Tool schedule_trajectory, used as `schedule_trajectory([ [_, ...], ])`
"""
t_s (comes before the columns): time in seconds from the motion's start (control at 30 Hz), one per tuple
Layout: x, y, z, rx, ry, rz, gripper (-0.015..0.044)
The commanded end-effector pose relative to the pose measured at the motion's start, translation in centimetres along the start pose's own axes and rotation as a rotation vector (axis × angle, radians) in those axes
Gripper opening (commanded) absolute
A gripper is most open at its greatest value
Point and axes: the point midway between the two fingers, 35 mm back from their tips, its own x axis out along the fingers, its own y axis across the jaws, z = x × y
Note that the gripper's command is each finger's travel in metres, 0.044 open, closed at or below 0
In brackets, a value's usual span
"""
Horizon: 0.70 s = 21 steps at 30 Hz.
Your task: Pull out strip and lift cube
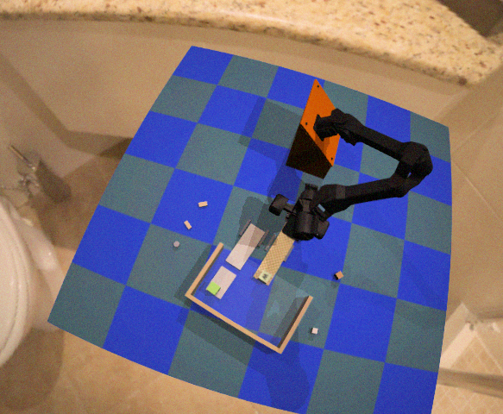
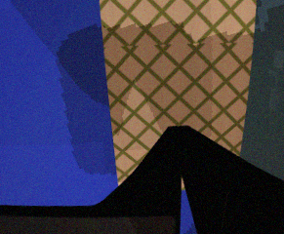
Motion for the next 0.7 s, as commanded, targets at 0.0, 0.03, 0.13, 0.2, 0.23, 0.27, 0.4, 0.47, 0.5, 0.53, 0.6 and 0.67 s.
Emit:
schedule_trajectory([
  [0.0, 0.5, -0.2, -1.7, 0.012, 0.034, -0.006, 0.0000],
  [0.03, 0.5, -0.2, -1.8, 0.012, 0.035, -0.006, 0.0000],
  [0.13, 0.5, -0.2, -2.2, 0.012, 0.035, -0.006, 0.0000],
  [0.2, 0.5, -0.2, -2.4, 0.012, 0.035, -0.006, 0.0000],
  [0.23, 0.5, -0.2, -2.5, 0.012, 0.035, -0.006, 0.0000],
  [0.27, 0.5, -0.2, -2.6, 0.012, 0.035, -0.006, 0.0000],
  [0.4, 0.5, -0.2, -3.0, 0.012, 0.035, -0.006, 0.0000],
  [0.47, 0.5, -0.2, -3.3, 0.013, 0.035, -0.006, 0.0000],
  [0.5, 0.5, -0.2, -3.4, 0.013, 0.035, -0.006, 0.0000],
  [0.53, 0.5, -0.2, -3.5, 0.013, 0.035, -0.006, 0.0000],
  [0.6, 0.5, -0.2, -3.7, 0.013, 0.035, -0.006, 0.0000],
  [0.67, 0.5, -0.2, -3.9, 0.013, 0.036, -0.006, 0.0000],
])
